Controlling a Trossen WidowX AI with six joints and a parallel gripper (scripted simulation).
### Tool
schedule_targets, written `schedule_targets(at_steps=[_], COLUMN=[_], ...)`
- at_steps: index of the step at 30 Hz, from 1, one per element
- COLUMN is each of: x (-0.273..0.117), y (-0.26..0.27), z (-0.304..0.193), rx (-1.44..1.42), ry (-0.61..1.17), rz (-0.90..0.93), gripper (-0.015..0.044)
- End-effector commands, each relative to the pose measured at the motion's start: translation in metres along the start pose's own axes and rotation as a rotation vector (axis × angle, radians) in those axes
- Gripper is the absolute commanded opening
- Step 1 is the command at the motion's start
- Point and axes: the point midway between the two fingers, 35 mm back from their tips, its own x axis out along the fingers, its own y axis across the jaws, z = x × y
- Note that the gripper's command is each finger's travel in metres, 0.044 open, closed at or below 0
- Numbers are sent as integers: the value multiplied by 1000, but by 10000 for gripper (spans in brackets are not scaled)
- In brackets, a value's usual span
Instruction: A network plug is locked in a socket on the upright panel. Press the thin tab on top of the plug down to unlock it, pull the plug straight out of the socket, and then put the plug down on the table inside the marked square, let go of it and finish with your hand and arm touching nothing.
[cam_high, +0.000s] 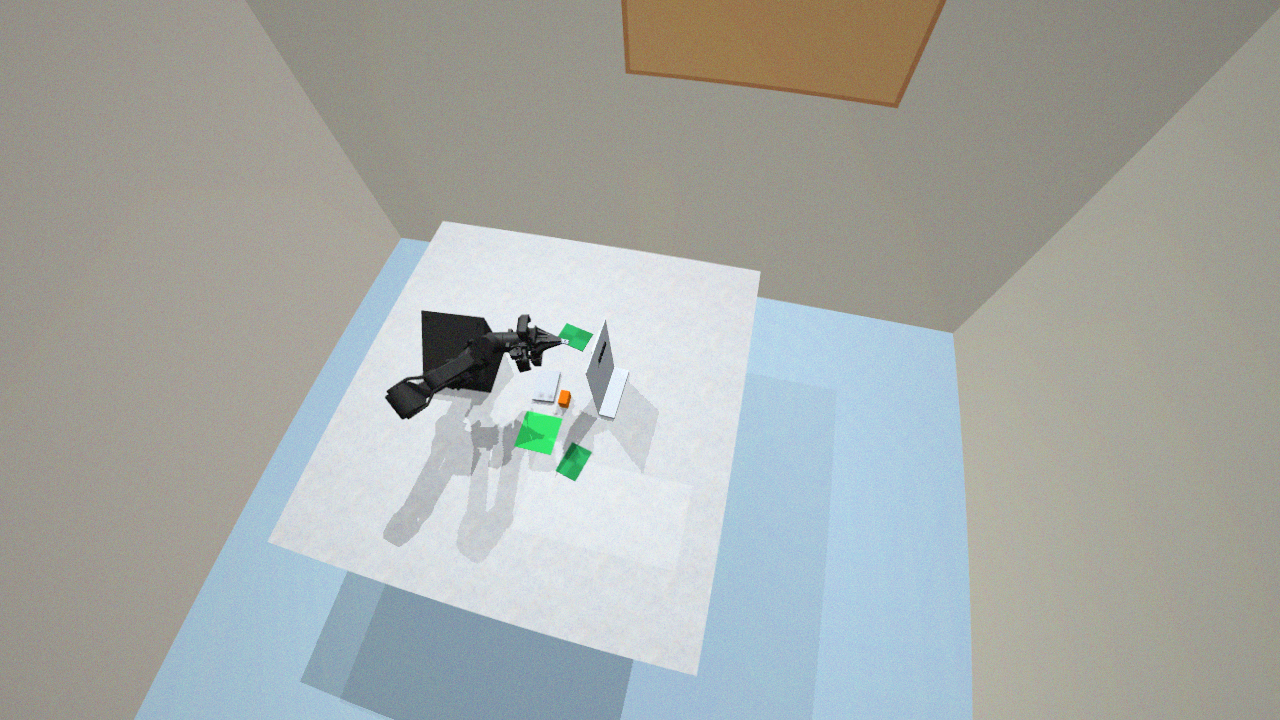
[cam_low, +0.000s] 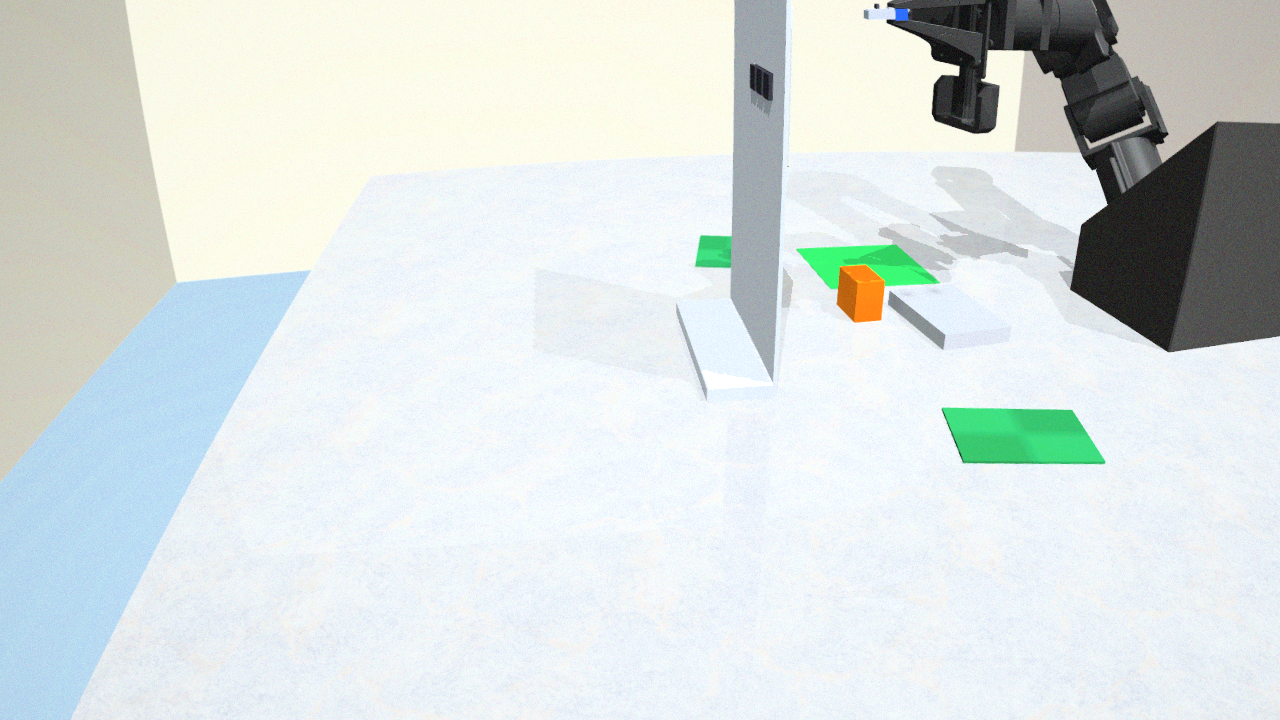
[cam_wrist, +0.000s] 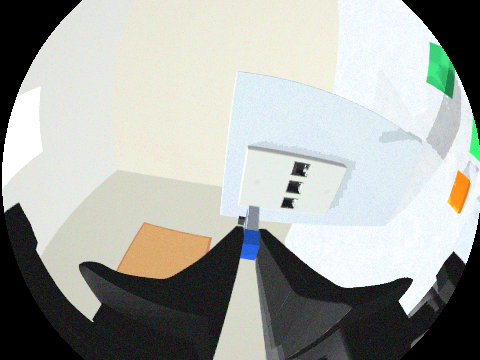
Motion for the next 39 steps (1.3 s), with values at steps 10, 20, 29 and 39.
schedule_targets(at_steps=[10, 20, 29, 39], x=[4, 2, -9, -32], y=[-23, -62, -95, -128], z=[23, 54, 82, 112], rx=[59, 127, 188, 252], ry=[-67, -165, -268, -397], rz=[-142, -331, -492, -662], gripper=[0, 0, 0, 0])
